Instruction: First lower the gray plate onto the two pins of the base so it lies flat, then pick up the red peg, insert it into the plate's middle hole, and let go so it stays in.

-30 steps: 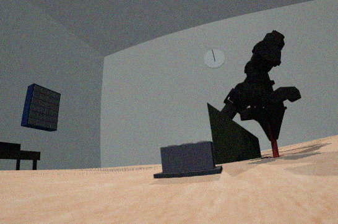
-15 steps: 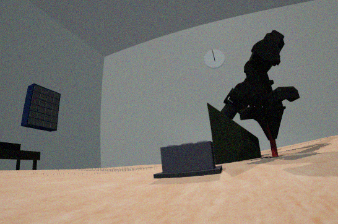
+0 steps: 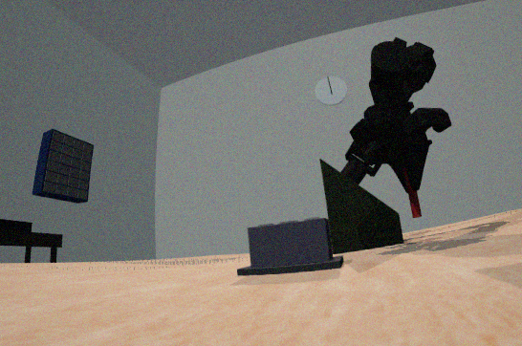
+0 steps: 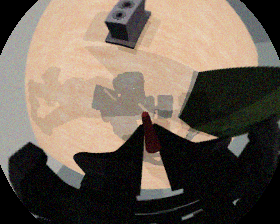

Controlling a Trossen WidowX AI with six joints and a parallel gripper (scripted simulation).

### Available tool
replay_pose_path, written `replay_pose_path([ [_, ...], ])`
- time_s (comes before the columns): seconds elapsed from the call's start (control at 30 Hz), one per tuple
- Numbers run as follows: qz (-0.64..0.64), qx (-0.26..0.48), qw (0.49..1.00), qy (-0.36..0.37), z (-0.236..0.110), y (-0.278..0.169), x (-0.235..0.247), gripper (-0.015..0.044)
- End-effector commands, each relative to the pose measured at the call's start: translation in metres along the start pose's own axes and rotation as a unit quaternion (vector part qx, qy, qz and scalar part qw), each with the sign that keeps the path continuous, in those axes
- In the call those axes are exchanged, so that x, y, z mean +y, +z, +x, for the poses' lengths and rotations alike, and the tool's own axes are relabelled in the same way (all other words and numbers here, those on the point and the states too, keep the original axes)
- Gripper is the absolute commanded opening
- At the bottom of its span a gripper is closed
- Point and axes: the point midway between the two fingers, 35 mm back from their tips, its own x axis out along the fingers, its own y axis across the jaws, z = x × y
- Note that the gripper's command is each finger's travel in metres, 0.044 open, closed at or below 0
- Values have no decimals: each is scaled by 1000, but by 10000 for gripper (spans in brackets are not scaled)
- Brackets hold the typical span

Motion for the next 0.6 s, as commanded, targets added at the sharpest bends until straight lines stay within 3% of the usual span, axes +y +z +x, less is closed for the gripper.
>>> replay_pose_path([
  [0.0, -7, -5, 1000, 4, -17, 2, 3, 0],
  [0.27, -7, -3, 1000, 4, -42, 4, 2, 0],
  [0.3, -1, 0, 1000, 1, -29, 3, 0, 0],
  [0.57, -1, -2, 1000, 1, -31, 21, 9, 0],
])
